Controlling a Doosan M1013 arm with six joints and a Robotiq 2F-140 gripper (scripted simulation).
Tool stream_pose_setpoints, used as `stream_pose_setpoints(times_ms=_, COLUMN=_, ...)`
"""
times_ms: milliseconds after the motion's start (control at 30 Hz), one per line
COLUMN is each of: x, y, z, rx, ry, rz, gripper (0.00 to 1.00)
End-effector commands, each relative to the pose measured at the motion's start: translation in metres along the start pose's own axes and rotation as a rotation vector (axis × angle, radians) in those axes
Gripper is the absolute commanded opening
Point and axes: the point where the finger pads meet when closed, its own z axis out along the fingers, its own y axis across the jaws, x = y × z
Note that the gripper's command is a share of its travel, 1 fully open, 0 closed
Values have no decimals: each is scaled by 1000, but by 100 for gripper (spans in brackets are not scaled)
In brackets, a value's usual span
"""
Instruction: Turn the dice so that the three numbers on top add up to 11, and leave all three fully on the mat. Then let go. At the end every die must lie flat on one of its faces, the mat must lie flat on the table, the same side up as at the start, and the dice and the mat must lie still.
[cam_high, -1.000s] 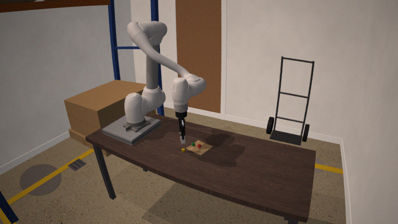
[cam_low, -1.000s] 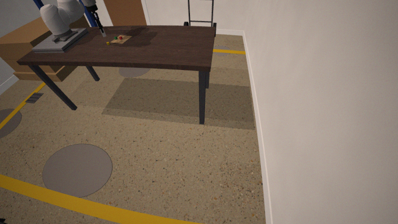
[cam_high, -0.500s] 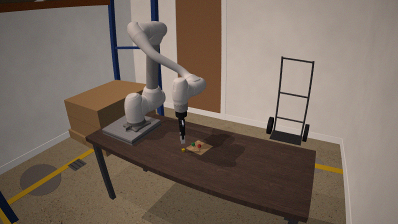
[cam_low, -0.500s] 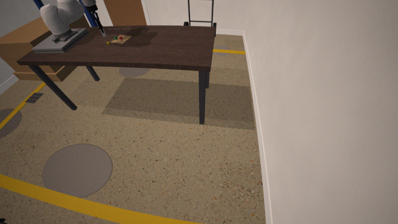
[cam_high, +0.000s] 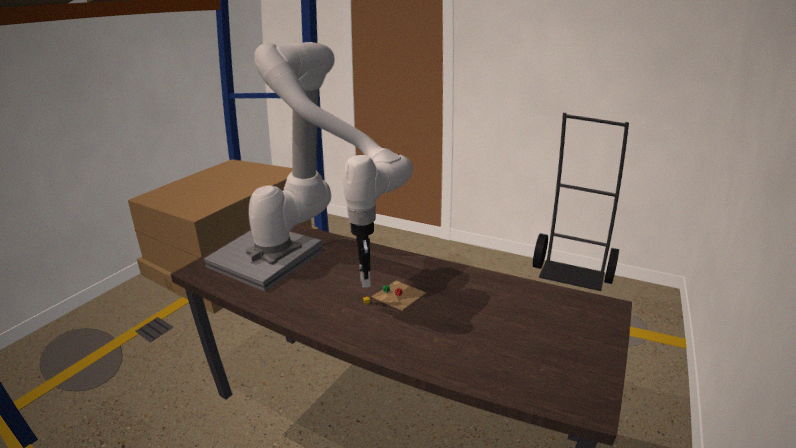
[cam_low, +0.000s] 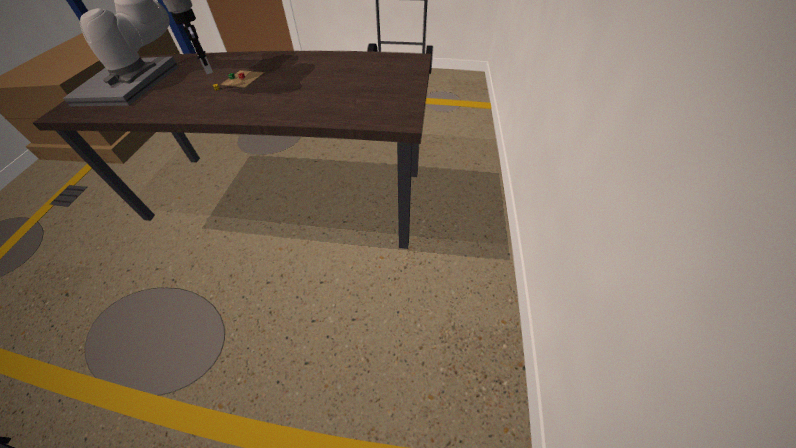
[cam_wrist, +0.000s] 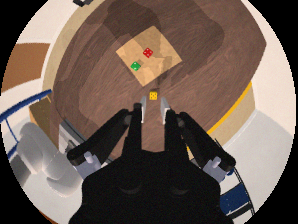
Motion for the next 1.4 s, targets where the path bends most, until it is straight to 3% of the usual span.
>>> stream_pose_setpoints(times_ms=0, x=0, y=0, z=1, rx=0, ry=0, rz=0, gripper=21)
stream_pose_setpoints(times_ms=1367, x=0, y=0, z=47, rx=0, ry=0, rz=0, gripper=21)
